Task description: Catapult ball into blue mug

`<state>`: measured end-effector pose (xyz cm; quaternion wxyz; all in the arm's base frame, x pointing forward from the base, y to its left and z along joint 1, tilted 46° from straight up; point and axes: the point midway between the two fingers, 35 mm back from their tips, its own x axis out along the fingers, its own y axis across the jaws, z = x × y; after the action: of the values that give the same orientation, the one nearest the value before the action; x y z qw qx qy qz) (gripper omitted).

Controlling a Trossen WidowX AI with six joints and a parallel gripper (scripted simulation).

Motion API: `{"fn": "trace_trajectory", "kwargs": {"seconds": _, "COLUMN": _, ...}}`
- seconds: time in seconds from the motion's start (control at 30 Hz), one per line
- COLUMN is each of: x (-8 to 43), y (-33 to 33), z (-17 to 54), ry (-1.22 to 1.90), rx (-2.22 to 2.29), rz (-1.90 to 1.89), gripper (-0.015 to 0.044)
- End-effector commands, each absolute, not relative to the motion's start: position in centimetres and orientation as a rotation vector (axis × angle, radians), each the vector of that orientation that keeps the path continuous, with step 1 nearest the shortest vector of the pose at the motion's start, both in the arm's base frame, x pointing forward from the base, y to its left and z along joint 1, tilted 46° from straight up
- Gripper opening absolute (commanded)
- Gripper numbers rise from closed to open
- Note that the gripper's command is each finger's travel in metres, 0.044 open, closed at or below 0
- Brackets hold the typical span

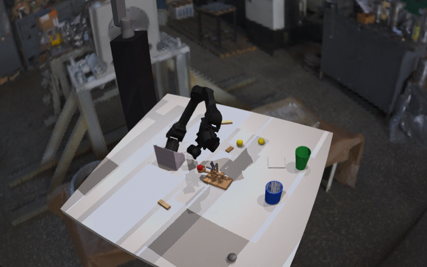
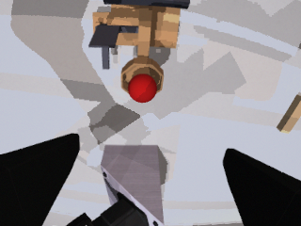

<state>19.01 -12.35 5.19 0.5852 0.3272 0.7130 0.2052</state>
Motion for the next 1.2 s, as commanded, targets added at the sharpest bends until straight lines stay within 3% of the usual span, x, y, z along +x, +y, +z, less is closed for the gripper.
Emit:
{"fn": "trace_trajectory", "kwargs": {"seconds": 0.0, "x": 20.2, "y": -12.2, "z": 4.4, "ry": 1.66, "rx": 0.774, "rz": 0.462, "gripper": 0.044}}
{"fn": "trace_trajectory", "kwargs": {"seconds": 0.5, "x": 34.2, "y": -20.3, "z": 4.6, "ry": 1.268, "rx": 0.824, "rz": 0.12, "gripper": 0.044}}
{"fn": "trace_trajectory", "kwargs": {"seconds": 0.97, "x": 47.2, "y": -25.7, "z": 11.1, "ry": 0.825, "rx": 0.924, "rz": 0.079, "gripper": 0.044}}
{"fn": "trace_trajectory", "kwargs": {"seconds": 1.17, "x": 48.2, "y": -26.0, "z": 12.1, "ry": 0.785, "rx": 0.935, "rz": 0.09, "gripper": 0.044}}
